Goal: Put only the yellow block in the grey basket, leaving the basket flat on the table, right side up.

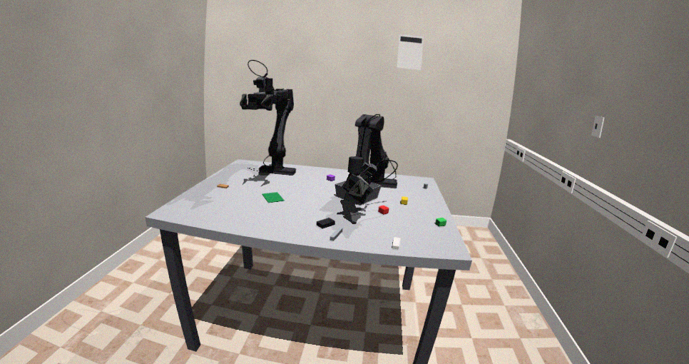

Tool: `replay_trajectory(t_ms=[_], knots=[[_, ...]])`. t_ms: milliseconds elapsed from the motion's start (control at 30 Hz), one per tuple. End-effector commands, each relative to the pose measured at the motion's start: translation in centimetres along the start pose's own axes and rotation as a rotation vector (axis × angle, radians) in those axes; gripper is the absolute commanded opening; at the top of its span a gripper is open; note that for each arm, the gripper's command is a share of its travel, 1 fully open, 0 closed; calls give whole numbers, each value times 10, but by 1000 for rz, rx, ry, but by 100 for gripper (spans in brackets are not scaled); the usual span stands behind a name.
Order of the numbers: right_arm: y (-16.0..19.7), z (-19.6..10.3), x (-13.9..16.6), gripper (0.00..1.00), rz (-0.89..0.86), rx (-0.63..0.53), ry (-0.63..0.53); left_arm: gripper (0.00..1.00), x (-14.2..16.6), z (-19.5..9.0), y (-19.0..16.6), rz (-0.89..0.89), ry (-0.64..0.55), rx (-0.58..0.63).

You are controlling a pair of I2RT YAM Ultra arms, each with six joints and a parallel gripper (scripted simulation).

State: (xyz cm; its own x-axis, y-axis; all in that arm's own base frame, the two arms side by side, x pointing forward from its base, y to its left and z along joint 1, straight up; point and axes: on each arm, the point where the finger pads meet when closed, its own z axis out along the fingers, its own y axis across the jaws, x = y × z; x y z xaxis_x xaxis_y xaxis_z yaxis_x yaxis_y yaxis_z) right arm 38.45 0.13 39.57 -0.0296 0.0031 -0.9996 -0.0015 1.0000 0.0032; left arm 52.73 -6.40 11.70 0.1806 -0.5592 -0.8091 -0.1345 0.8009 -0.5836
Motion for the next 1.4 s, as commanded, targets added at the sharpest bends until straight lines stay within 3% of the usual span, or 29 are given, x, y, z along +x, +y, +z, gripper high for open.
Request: replay_trajectory(t_ms=[0, 567, 733, 867, 1033, 1100, 1367], knots=[[0, -2, -6, 100, -2, 1, -15, 0, -6, 1, -5, -8, -13, 10], [0, -2, -6, 100, -2, 1, -15, 0, -6, 1, -5, -8, -13, 10], [0, -2, -6, 100, -2, 1, -15, 57, -8, -9, -18, 32, 12, 98], [0, -2, -6, 100, -2, 1, -15, 100, -6, -39, -22, 118, 95, 192], [0, -2, -6, 100, -2, 1, -15, 100, 5, -87, -18, 242, 242, 294], [0, -2, -6, 100, -2, 1, -15, 100, 5, -87, -18, 242, 242, 294], [0, -2, -6, 100, -2, 1, -15, 100, 19, -163, -6, 407, 474, 424]])
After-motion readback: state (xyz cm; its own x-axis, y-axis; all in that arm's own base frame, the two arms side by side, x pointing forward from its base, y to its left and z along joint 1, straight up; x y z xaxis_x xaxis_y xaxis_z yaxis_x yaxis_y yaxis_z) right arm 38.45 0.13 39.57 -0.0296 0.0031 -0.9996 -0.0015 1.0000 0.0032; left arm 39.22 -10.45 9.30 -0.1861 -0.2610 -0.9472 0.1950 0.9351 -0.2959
